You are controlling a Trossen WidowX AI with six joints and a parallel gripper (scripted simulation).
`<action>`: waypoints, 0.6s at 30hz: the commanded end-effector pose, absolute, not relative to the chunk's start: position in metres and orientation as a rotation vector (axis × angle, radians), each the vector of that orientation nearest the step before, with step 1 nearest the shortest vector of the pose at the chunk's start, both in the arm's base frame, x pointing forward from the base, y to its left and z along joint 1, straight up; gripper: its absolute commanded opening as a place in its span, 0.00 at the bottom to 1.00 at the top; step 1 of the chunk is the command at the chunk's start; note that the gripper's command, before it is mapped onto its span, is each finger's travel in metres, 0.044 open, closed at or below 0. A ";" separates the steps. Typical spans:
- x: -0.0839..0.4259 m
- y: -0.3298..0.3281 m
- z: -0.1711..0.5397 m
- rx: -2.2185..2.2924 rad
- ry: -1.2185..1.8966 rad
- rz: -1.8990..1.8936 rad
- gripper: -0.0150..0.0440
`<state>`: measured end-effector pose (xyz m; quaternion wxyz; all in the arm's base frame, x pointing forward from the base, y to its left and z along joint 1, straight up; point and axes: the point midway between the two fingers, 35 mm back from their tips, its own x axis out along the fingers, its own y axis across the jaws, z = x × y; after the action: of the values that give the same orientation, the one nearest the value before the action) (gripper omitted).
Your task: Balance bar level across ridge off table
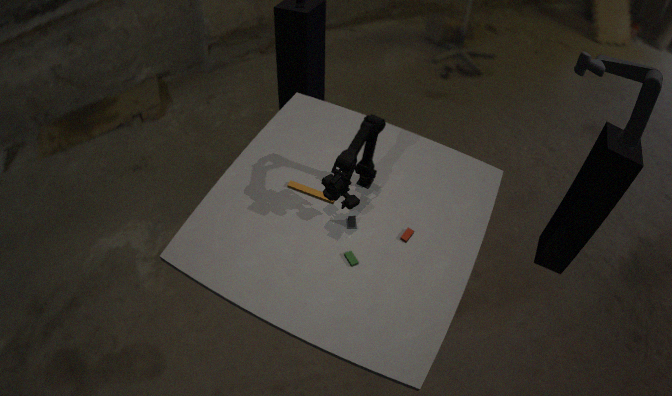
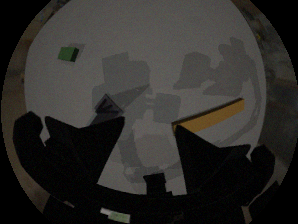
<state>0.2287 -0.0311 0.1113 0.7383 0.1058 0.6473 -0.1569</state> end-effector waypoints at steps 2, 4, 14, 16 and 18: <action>0.229 -0.047 0.113 0.344 1.414 -0.439 0.79; 0.228 -0.053 0.113 0.386 1.411 -0.477 0.79; 0.221 -0.085 0.115 0.583 1.385 -0.661 0.79; 0.219 -0.092 0.115 0.621 1.377 -0.697 0.79; 0.217 -0.098 0.115 0.661 1.369 -0.733 0.79</action>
<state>0.2187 -0.0886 0.1133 0.6769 0.2657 0.6160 -0.3029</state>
